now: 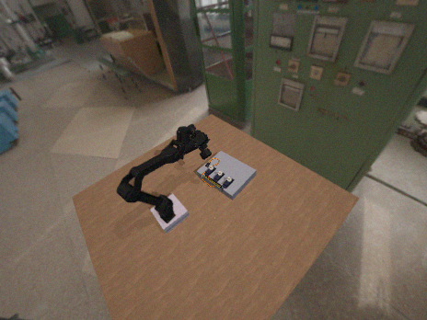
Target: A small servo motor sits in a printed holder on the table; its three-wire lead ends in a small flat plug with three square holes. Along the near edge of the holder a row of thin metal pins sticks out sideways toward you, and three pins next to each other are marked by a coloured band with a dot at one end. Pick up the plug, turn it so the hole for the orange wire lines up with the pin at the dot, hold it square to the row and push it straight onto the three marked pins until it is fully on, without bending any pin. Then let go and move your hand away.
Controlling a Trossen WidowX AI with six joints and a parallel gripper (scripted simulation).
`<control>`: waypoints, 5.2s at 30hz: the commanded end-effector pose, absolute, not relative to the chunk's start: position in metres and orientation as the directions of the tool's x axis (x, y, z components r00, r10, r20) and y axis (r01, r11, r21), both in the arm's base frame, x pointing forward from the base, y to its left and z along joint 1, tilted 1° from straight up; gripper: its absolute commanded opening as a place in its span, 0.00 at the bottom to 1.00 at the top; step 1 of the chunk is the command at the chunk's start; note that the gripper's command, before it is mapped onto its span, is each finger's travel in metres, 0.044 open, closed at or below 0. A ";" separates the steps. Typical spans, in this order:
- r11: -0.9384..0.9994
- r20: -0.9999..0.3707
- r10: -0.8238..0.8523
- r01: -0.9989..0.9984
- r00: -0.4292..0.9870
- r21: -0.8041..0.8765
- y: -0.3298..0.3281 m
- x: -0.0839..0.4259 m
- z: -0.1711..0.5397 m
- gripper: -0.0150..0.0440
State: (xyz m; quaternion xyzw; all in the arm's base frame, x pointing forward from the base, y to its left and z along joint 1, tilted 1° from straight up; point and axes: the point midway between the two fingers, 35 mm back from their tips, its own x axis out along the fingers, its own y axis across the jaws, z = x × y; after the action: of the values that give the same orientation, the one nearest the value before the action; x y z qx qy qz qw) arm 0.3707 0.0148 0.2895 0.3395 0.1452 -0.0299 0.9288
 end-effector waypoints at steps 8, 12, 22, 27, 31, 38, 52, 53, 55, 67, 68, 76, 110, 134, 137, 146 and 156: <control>0.504 -0.464 0.052 0.378 0.884 0.777 0.023 0.394 0.262 0.45; 0.397 -0.520 0.056 0.459 0.852 0.795 0.027 0.401 0.252 0.45; 0.113 -0.649 0.061 0.641 0.758 0.759 0.035 0.415 0.226 0.45; -0.032 -0.708 0.062 0.710 0.704 0.703 0.039 0.420 0.212 0.45; -0.148 -0.752 0.061 0.751 0.657 0.644 0.043 0.423 0.201 0.45; -0.345 -0.821 0.058 0.783 0.568 0.518 0.049 0.428 0.182 0.45; -0.687 -0.927 0.041 0.685 0.372 0.244 0.060 0.431 0.143 0.45; -0.708 -0.933 0.040 0.669 0.357 0.226 0.061 0.431 0.141 0.45; -0.748 -0.944 0.036 0.636 0.327 0.191 0.063 0.431 0.135 0.45; -0.931 -0.990 0.008 0.363 0.141 0.044 0.072 0.427 0.103 0.45; -0.941 -0.992 0.005 0.336 0.126 0.037 0.072 0.426 0.101 0.45; -0.977 -0.998 -0.008 0.211 0.055 0.019 0.075 0.423 0.090 0.45; -0.977 -0.998 -0.008 0.211 0.055 0.019 0.075 0.425 0.050 0.28; -0.965 -0.998 -0.008 0.262 0.055 0.022 0.073 0.420 0.109 0.25; -0.938 -0.998 -0.008 0.347 0.054 0.027 0.069 0.416 0.110 0.25; -0.800 -0.999 -0.009 0.598 0.053 0.039 0.057 0.401 0.114 0.25; -0.571 -0.999 -0.011 0.820 0.052 0.048 0.044 0.384 0.117 0.25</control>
State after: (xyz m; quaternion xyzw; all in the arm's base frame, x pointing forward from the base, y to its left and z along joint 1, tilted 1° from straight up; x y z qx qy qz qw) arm 0.3897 0.0497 0.1131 0.6566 0.2827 -0.6318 0.2996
